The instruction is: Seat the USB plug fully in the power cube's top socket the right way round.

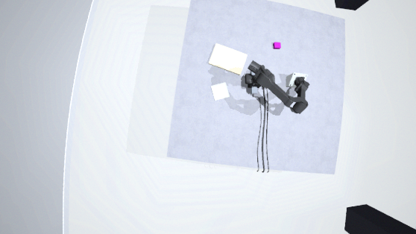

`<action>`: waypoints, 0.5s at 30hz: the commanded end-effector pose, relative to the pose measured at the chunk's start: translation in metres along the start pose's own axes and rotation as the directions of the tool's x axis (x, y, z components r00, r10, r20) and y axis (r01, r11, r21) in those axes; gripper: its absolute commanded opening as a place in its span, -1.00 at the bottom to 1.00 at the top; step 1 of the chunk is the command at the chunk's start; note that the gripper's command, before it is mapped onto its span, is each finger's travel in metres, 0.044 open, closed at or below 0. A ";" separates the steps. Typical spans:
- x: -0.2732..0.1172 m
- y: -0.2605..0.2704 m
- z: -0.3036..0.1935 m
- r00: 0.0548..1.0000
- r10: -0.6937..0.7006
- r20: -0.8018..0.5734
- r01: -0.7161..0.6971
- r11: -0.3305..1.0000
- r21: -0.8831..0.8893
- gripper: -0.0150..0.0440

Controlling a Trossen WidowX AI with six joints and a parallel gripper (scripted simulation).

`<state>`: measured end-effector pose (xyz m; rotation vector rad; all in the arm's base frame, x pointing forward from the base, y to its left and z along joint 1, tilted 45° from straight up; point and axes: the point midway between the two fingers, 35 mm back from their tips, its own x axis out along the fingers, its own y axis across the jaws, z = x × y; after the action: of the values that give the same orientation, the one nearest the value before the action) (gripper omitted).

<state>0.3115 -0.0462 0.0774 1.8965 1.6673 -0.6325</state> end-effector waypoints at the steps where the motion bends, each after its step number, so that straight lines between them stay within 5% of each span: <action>1: 0.002 0.000 -0.001 1.000 -0.002 -0.003 0.002 1.000 0.003 -0.49; 15: 0.004 0.000 -0.001 1.000 -0.002 -0.003 0.002 1.000 0.003 -0.49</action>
<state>0.3115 -0.0456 0.0764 1.8980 1.6662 -0.6343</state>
